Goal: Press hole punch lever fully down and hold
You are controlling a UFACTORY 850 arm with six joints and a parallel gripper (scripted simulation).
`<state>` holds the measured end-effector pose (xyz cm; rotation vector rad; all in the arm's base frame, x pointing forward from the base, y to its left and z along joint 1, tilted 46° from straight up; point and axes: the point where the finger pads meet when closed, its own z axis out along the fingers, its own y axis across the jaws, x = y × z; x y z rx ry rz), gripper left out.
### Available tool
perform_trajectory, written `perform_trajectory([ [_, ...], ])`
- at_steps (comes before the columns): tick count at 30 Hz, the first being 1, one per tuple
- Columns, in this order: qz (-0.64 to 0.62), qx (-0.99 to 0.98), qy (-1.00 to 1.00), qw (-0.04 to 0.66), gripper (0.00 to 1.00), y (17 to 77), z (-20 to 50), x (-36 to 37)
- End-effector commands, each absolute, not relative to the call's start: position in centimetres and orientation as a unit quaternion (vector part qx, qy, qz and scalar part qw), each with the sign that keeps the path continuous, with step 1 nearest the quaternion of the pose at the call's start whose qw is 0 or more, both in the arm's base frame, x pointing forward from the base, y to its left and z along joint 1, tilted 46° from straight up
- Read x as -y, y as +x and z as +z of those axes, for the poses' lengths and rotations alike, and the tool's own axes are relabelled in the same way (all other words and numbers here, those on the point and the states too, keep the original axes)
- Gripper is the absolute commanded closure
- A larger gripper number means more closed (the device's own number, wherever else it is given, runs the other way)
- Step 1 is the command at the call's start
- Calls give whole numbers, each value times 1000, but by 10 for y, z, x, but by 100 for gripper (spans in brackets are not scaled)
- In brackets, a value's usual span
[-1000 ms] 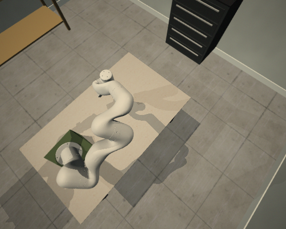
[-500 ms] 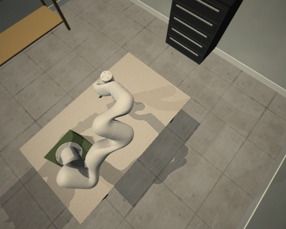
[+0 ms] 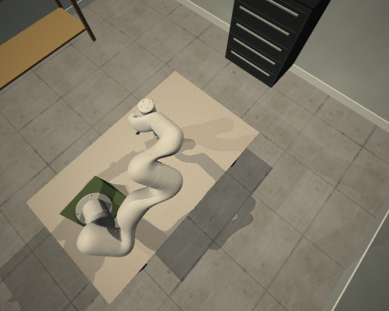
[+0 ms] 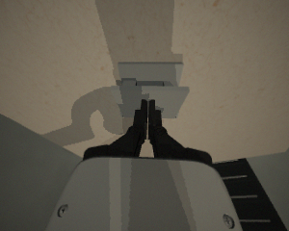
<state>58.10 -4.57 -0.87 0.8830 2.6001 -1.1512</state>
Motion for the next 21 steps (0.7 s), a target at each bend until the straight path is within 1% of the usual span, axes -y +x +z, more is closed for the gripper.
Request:
perform_trajectory([
  [1,-385,-870,296,83,100,581,-13,50],
  [21,-385,-870,296,83,100,581,-24,61],
])
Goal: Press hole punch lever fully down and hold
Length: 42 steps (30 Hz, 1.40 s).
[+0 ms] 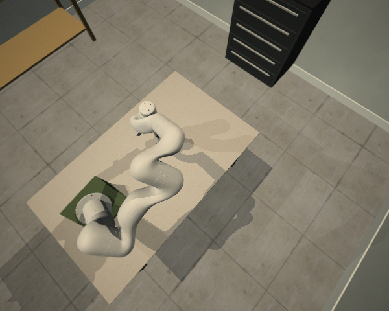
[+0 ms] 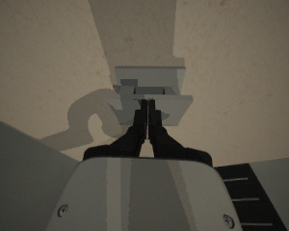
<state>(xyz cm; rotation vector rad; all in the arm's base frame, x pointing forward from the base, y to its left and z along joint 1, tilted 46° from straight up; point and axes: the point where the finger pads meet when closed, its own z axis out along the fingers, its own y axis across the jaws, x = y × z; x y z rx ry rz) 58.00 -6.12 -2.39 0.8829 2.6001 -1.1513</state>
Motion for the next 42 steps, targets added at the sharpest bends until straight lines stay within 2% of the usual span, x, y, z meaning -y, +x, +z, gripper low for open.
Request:
perform_trajectory([
  [1,-385,-870,296,83,100,581,-24,61],
  [42,-385,-870,296,83,100,580,-31,69],
])
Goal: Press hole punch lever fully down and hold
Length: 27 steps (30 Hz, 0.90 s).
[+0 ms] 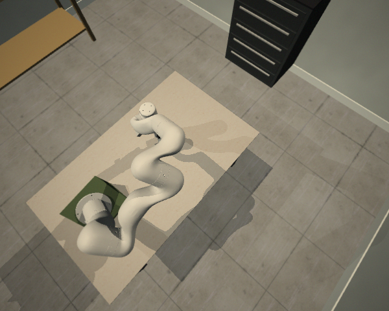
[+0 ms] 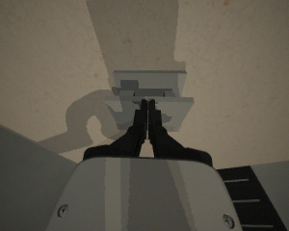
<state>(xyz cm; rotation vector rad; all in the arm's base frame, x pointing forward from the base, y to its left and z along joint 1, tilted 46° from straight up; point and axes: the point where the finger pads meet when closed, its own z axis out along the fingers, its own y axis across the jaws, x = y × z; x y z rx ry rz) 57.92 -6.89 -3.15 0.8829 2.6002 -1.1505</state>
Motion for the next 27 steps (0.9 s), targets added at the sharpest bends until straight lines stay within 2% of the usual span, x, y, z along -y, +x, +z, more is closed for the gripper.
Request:
perform_trajectory([
  [1,-385,-870,296,83,100,580,-31,69],
  [27,-385,-870,296,83,100,579,-38,76],
])
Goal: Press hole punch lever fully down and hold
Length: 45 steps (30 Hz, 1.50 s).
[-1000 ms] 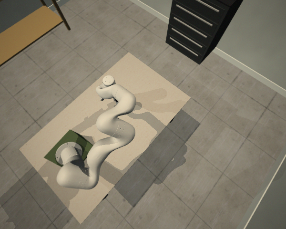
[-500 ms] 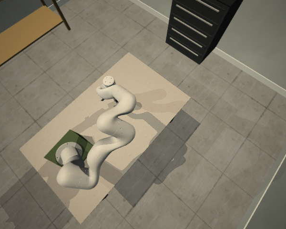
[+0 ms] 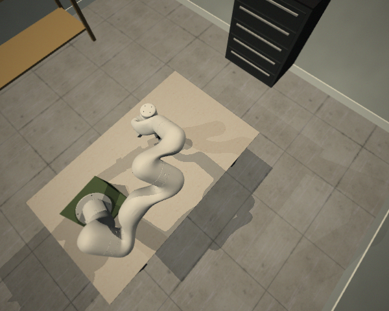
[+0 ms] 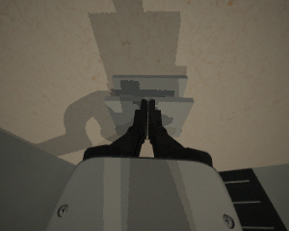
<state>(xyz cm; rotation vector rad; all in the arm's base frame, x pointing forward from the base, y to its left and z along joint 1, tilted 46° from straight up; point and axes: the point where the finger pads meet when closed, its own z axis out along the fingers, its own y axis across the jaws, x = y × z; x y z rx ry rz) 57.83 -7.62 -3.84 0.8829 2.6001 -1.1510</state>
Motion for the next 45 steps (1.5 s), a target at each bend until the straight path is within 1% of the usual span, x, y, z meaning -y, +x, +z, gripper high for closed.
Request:
perform_trajectory([
  [1,-385,-870,296,83,100,579,-38,76],
  [45,-385,-870,296,83,100,578,-47,85],
])
